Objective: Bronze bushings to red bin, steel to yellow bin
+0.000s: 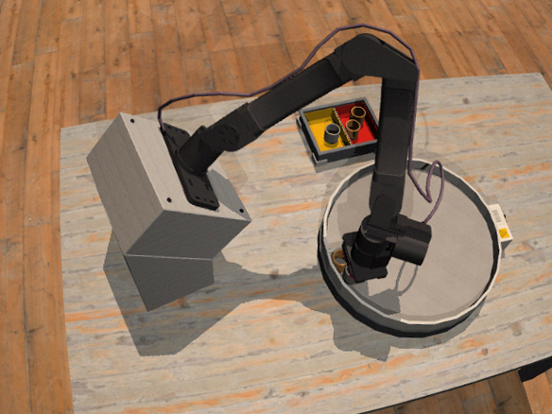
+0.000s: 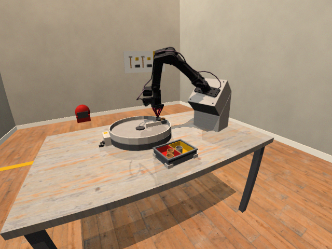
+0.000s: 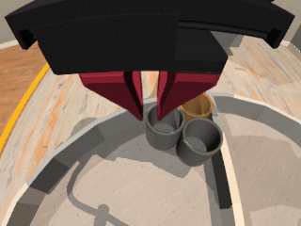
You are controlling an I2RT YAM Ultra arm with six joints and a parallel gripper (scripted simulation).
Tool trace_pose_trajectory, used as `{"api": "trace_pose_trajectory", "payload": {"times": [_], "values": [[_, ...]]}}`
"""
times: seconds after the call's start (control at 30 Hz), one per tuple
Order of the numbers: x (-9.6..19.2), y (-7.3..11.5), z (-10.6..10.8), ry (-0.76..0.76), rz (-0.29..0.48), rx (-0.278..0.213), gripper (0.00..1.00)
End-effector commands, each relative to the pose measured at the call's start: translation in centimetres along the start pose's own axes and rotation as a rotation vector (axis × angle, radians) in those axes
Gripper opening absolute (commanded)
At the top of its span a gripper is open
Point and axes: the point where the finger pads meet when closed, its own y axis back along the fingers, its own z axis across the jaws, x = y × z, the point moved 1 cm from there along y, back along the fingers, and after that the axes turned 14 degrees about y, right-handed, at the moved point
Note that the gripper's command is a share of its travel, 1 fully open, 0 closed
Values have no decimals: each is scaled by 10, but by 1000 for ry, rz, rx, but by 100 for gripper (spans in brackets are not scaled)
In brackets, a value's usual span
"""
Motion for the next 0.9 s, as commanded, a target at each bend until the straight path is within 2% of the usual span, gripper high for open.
{"api": "trace_pose_trajectory", "payload": {"times": [0.0,0.2,0.23,0.27,0.37,0.5,0.87], "values": [[6,-3,-6,-17,6,15,14],[-1,-11,-5,0,-1,13,14],[-7,-3,-13,4,-23,40,14],[-1,-10,-13,-9,-8,29,14],[0,-18,-6,-2,-1,15,14],[-7,-10,-13,5,-18,41,14],[-6,-10,-11,3,-15,33,14]]}}
